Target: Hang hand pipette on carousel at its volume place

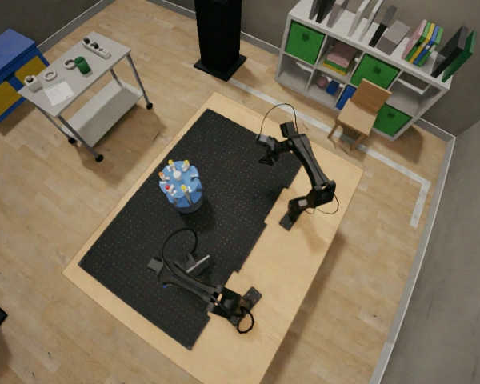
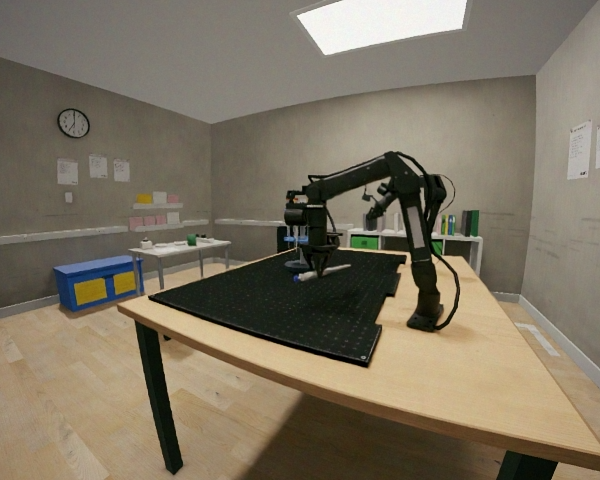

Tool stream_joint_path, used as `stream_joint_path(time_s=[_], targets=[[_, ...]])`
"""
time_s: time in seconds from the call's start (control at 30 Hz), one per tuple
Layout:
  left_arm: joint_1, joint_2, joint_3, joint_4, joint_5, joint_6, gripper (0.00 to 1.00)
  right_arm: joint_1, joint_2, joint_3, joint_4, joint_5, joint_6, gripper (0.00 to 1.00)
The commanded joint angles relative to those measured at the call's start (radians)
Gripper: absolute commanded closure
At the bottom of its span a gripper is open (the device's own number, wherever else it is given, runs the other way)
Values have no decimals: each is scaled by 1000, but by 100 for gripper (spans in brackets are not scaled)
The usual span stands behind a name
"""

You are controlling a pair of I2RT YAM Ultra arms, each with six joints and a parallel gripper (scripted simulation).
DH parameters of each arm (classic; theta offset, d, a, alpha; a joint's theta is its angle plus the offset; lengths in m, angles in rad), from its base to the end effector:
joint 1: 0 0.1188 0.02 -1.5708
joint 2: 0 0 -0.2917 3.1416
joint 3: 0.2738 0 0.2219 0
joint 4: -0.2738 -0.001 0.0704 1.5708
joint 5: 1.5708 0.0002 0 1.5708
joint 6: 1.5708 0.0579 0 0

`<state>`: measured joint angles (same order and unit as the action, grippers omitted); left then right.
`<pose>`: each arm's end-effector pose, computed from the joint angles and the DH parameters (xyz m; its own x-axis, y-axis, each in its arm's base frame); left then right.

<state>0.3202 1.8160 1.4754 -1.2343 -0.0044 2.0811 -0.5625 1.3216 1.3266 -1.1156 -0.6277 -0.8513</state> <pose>0.2953 0.0992 0.2587 0.1890 0.9820 0.0018 0.9820 -0.1890 -0.0057 0.1991 -0.0841 0.3574 -0.6582 -0.3047 -0.6884 -0.4310 0.9023 0.0127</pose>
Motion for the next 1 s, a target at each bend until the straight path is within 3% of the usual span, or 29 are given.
stream_joint_path(time_s=[0.0,0.77,0.87,0.97], targets=[[0,4,-24,25,13,13,88,-9,-4,15,13,-20,-5,0],[0,22,-115,133,13,13,88,-9,-4,15,13,-20,-5,0],[0,2,-77,139,13,13,88,-9,-4,15,13,-20,-5,0],[0,27,-131,154,13,13,88,-9,-4,15,13,-20,-5,0]])
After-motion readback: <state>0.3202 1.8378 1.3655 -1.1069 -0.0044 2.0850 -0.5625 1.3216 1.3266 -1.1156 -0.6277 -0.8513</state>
